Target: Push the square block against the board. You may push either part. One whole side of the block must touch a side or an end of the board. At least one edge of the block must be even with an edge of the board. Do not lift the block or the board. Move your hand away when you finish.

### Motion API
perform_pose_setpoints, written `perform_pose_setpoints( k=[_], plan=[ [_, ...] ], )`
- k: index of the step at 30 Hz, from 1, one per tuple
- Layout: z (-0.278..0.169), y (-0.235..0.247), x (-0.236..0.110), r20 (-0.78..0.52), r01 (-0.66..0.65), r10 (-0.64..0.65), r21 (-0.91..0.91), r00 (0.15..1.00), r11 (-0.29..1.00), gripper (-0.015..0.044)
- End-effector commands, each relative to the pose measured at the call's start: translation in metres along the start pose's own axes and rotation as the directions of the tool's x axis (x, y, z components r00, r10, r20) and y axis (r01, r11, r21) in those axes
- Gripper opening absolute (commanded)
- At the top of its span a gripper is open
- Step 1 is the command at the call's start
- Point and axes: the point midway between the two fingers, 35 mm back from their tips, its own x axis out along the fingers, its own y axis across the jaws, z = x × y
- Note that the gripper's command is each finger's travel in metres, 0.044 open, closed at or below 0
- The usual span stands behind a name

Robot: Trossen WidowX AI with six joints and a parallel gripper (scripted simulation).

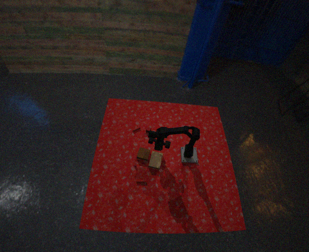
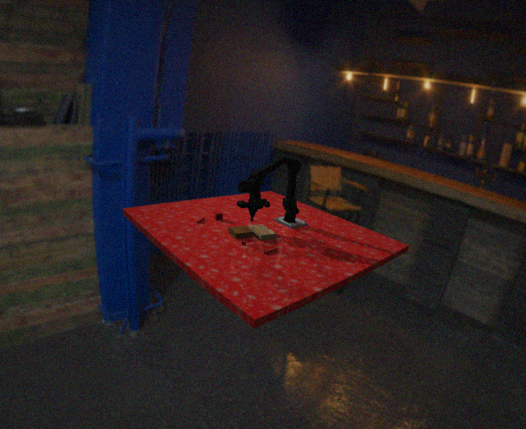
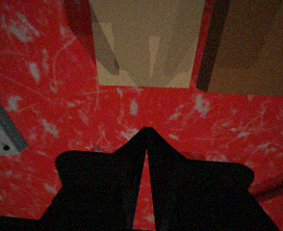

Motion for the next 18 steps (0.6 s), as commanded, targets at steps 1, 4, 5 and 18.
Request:
perform_pose_setpoints(
  k=[1, 4, 5, 18],
  plan=[
    [0.034, -0.007, 0.0, 0.006, 0.001, -0.001, 0.013, 1.0, 1.0, 0.0],
    [0.058, -0.01, -0.001, 0.008, 0.0, 0.0, 0.02, 1.0, 1.0, 0.0],
    [0.069, -0.012, -0.002, 0.009, -0.001, 0.0, 0.016, 1.0, 1.0, 0.0],
    [0.216, 0.012, -0.005, 0.016, -0.011, 0.012, -0.027, 1.0, 1.0, 0.0]
  ],
)
